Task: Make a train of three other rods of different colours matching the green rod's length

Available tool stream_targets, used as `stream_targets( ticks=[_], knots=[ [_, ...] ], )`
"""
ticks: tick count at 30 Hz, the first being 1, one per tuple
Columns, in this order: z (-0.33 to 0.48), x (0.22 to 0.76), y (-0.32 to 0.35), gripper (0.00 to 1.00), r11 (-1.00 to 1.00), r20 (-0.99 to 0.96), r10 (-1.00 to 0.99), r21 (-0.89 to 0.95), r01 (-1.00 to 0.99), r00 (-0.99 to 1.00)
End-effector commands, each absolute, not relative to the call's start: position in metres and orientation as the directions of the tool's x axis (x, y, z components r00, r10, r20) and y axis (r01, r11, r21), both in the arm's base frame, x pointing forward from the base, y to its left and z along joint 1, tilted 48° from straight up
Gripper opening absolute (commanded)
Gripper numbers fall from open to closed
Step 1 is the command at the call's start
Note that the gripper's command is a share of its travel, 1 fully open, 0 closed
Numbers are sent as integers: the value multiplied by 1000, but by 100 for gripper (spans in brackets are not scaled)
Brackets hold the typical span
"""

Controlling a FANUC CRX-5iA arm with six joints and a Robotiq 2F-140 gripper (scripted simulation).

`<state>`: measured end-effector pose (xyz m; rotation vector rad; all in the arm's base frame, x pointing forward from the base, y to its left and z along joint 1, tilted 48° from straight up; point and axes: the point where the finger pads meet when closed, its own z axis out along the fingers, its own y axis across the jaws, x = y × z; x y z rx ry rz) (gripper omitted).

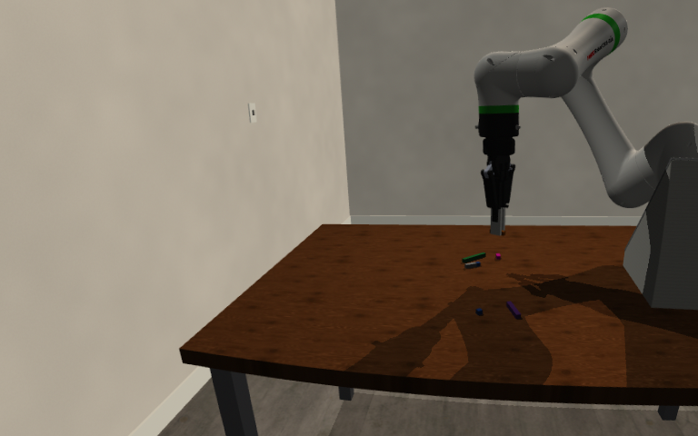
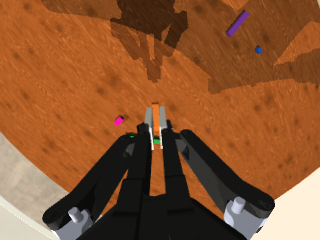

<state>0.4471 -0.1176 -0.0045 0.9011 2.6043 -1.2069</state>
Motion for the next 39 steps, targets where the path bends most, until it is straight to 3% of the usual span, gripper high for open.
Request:
stream_targets(
  ticks=[1,11,22,28,39],
  knots=[
    [-4,448,-117,3,488,-373,477,-641,593,-796],
    [-4,452,-118,3,378,-498,568,-550,745,-656],
    [-4,460,-118,3,119,-676,672,-304,945,-302],
    [-4,462,-118,3,28,-711,682,-211,977,-173],
    [-4,470,-119,3,-251,-735,635,96,963,239]
  ],
)
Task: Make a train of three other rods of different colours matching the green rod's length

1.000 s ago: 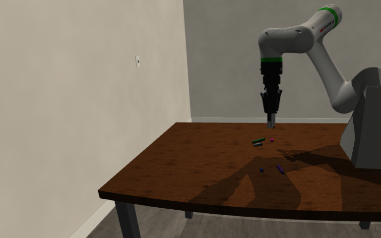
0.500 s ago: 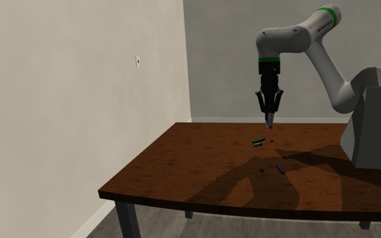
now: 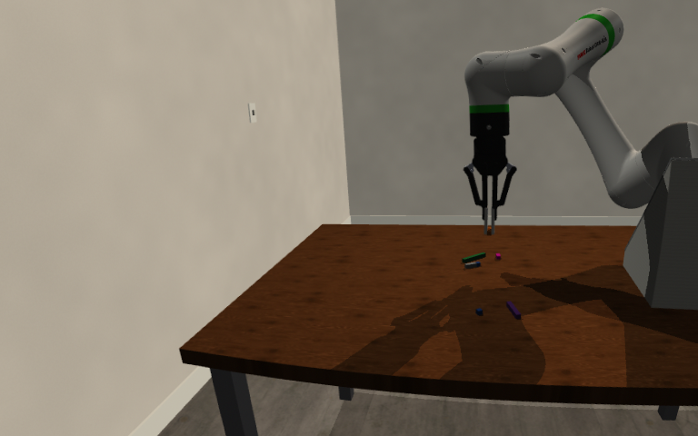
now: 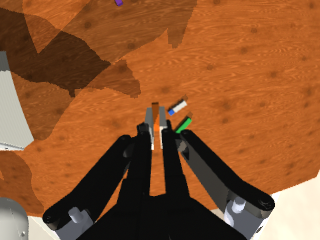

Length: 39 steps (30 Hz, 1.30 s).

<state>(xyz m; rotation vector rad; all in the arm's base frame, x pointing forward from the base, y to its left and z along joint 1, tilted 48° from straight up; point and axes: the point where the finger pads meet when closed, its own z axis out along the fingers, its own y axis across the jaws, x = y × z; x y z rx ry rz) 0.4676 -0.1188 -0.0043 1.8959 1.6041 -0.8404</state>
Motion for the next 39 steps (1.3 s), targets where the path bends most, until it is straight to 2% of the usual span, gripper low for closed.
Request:
stream_targets(
  ticks=[1,6,7,21,23,24,30,39],
  knots=[
    [-4,471,-119,3,-272,-731,626,120,955,271],
    [-4,473,-119,3,-334,-715,595,193,923,366],
    [-4,474,-119,3,-388,-694,562,259,884,450],
    [-4,483,-120,3,-597,-506,330,541,592,797],
    [-4,483,-120,3,-597,-506,330,541,592,797],
    [-4,485,-120,3,-627,-451,270,588,511,851],
    [-4,488,-121,3,-666,-333,149,662,343,931],
    [-4,493,-122,3,-682,-145,-34,727,83,989]
  ],
)
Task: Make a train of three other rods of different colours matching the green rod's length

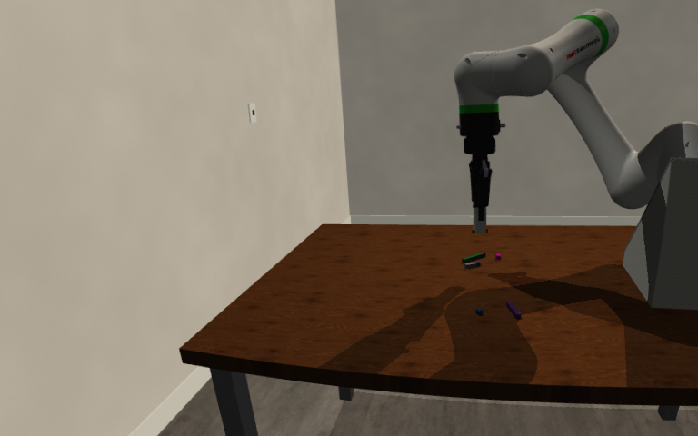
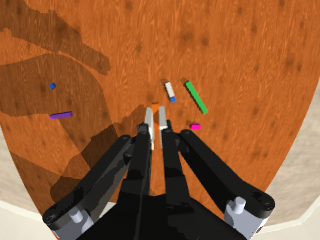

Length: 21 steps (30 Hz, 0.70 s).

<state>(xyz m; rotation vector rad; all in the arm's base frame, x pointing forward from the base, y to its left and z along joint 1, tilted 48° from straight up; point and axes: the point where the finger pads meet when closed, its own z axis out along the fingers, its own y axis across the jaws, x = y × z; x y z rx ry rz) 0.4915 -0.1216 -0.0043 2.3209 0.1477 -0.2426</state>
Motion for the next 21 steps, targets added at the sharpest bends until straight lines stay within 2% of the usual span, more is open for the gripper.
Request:
stream_targets(
  ticks=[1,2,16,18,19,21],
  knots=[
    [-4,493,-122,3,-682,-145,-34,727,83,989],
    [-4,495,-122,3,-675,-73,-100,738,-14,992],
    [-4,504,-123,3,-561,260,-388,694,-450,884],
    [-4,504,-123,3,-561,260,-388,694,-450,884],
    [-4,505,-124,3,-521,326,-441,666,-534,836],
    [-4,506,-124,3,-496,362,-469,647,-579,806]
  ],
)
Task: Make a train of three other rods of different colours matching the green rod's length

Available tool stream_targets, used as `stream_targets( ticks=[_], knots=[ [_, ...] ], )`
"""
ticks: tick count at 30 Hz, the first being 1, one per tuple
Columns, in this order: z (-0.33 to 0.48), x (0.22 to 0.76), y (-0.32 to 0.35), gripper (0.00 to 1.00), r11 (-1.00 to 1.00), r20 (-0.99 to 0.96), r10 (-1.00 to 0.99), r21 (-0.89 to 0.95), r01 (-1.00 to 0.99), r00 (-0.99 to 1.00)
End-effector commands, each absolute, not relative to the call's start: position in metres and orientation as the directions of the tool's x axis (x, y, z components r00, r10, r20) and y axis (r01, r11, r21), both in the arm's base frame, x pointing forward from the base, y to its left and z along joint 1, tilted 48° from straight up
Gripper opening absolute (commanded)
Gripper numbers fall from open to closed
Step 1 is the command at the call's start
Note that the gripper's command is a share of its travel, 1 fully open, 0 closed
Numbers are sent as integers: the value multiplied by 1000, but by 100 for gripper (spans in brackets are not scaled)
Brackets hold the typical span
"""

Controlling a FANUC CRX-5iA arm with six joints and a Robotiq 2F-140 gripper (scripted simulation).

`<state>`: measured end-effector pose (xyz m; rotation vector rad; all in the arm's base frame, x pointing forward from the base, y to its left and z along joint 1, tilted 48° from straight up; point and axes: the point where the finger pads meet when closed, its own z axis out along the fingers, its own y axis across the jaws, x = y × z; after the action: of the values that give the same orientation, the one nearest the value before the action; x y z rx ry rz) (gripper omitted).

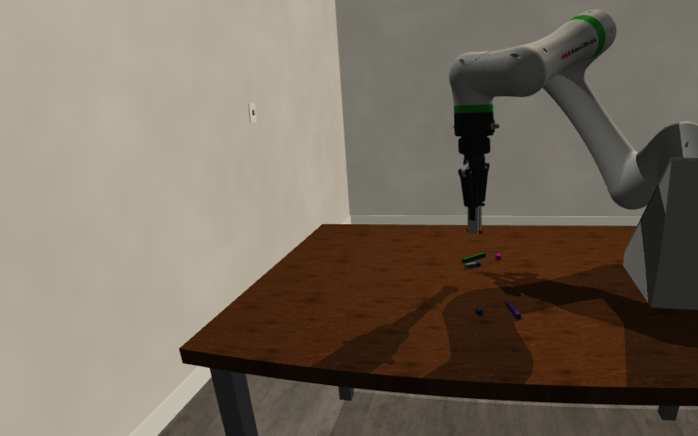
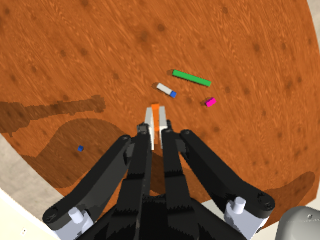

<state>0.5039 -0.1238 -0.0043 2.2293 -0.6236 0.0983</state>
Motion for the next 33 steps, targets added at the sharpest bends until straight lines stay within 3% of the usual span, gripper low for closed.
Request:
stream_targets(
  ticks=[1,14,15,31,33],
  knots=[
    [-4,507,-124,3,-481,383,-484,635,-605,787],
    [-4,514,-125,3,-273,587,-625,454,-849,514],
    [-4,515,-126,3,-210,628,-649,394,-895,429],
    [-4,524,-128,3,98,738,-675,76,-992,-10],
    [-4,526,-128,3,181,742,-657,-15,-983,-133]
  ],
)
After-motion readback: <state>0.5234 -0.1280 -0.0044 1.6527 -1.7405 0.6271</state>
